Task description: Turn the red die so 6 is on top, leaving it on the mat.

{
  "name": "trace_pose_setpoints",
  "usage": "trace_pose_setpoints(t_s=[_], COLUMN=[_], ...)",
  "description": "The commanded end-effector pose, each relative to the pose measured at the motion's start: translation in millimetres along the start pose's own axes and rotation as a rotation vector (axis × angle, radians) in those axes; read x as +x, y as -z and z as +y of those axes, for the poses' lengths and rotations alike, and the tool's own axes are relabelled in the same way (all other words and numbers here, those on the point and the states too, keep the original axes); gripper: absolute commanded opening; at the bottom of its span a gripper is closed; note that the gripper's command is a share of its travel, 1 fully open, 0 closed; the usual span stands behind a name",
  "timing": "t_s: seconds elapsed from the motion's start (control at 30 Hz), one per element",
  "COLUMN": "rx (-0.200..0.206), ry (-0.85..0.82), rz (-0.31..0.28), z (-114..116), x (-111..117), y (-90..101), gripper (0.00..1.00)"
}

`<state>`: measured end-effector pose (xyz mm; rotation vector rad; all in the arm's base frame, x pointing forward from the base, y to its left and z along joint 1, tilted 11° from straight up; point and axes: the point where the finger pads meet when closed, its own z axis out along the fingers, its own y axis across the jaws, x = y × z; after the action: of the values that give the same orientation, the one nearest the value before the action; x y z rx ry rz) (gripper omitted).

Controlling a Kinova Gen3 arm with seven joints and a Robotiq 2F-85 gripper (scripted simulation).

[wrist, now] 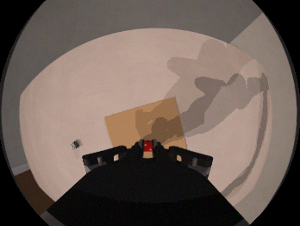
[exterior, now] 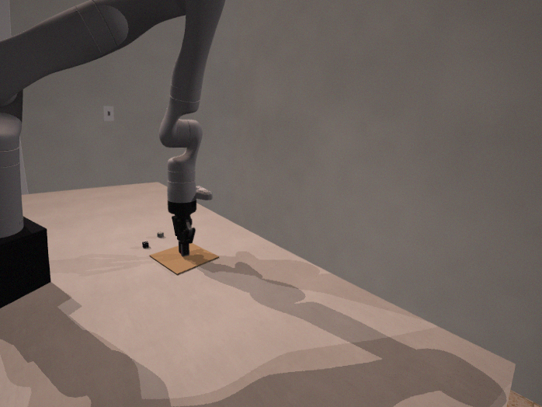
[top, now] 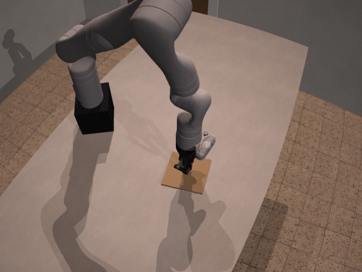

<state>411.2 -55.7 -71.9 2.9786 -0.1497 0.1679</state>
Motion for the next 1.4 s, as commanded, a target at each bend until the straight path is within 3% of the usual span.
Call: trace_pose_setpoints(t_s=[0.0,1.37], rx=[0.000,0.000], ry=[0.000,0.000], rz=[0.001,0.001], z=[-0.1,-0.1], x=[0.6,0.6], y=[0.5,-3.1], gripper=[0.11,0.11])
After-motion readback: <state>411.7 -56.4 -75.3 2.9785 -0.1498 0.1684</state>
